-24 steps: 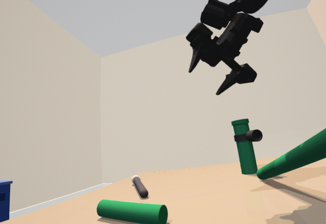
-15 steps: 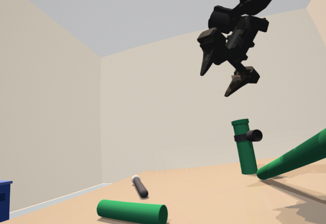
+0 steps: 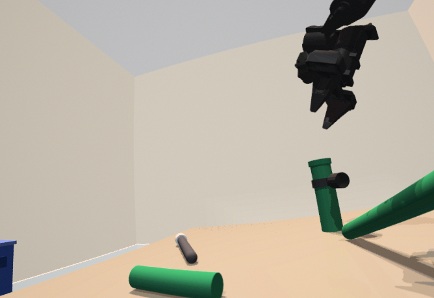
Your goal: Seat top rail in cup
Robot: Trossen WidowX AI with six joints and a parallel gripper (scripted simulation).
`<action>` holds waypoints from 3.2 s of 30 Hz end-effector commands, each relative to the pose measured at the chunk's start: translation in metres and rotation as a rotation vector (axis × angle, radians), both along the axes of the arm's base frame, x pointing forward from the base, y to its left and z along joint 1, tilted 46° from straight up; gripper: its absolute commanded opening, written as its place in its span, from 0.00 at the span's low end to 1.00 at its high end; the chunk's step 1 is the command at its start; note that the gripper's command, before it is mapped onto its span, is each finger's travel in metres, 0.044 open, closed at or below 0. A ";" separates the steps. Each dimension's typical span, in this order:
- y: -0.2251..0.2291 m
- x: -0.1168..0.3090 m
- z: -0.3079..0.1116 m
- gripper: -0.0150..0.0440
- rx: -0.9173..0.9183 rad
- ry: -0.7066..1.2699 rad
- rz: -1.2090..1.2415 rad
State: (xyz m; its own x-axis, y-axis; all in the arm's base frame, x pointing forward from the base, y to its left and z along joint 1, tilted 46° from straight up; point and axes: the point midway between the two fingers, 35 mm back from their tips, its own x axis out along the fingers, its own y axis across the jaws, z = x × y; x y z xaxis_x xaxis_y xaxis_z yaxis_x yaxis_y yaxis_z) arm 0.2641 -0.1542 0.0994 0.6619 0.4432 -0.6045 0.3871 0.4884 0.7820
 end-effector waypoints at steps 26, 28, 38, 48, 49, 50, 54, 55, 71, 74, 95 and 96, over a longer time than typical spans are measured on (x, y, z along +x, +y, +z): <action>-0.054 -0.053 -0.072 1.00 -0.651 -0.533 0.781; -0.063 -0.056 -0.084 1.00 -0.740 -0.627 0.869; -0.090 -0.069 -0.132 1.00 -1.068 -0.971 1.142; -0.099 -0.079 -0.161 1.00 -1.312 -1.198 1.294; -0.099 -0.079 -0.161 1.00 -1.312 -1.198 1.294; -0.099 -0.079 -0.161 1.00 -1.312 -1.198 1.294; -0.099 -0.079 -0.161 1.00 -1.312 -1.198 1.294; -0.099 -0.079 -0.161 1.00 -1.312 -1.198 1.294; -0.075 -0.073 -0.187 1.00 -1.320 -1.220 1.314; -0.067 -0.072 -0.195 1.00 -1.323 -1.228 1.320; -0.051 -0.054 -0.209 1.00 -1.324 -1.223 1.322; -0.050 -0.053 -0.210 1.00 -1.324 -1.223 1.322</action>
